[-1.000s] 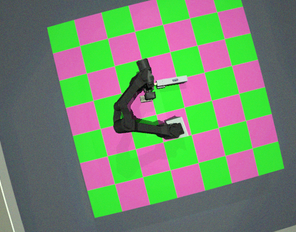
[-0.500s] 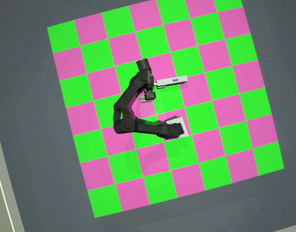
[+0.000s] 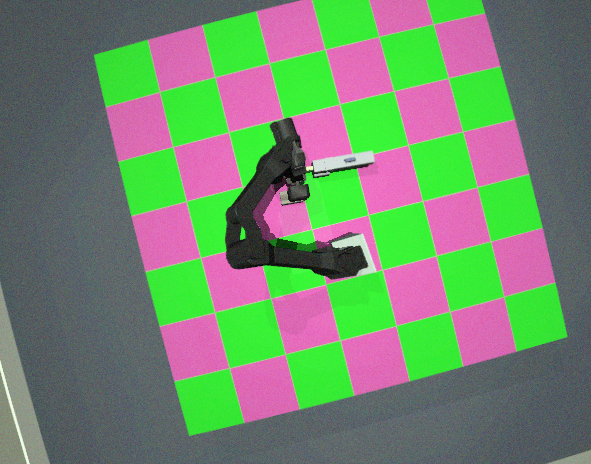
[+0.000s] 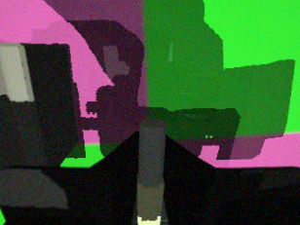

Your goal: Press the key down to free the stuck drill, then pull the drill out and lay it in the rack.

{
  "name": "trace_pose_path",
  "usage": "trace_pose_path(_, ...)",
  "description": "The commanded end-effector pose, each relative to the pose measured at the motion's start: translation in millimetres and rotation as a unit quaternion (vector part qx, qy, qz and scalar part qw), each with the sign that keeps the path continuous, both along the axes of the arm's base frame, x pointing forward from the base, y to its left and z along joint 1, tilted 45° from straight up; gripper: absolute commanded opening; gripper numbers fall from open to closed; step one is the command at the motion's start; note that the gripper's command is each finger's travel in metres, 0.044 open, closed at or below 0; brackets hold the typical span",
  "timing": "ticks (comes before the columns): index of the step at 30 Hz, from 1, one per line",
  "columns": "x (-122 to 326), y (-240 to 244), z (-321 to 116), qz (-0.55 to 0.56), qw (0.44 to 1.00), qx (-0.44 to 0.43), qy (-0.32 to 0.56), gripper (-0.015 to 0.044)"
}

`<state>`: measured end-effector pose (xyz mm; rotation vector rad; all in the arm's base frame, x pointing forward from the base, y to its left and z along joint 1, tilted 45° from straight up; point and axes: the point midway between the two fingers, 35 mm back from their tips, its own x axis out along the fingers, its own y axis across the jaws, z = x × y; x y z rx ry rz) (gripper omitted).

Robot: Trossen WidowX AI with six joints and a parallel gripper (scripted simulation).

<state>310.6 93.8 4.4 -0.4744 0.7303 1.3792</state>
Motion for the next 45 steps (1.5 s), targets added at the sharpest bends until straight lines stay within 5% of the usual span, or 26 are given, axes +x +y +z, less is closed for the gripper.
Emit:
trace_pose_path(1,1.9,2.7,4.3,-0.003,1.0,0.0,0.0,0.0)
trace_pose_path(45,15.6,43.2,47.3,-0.003,1.0,0.002,-0.001,0.0)
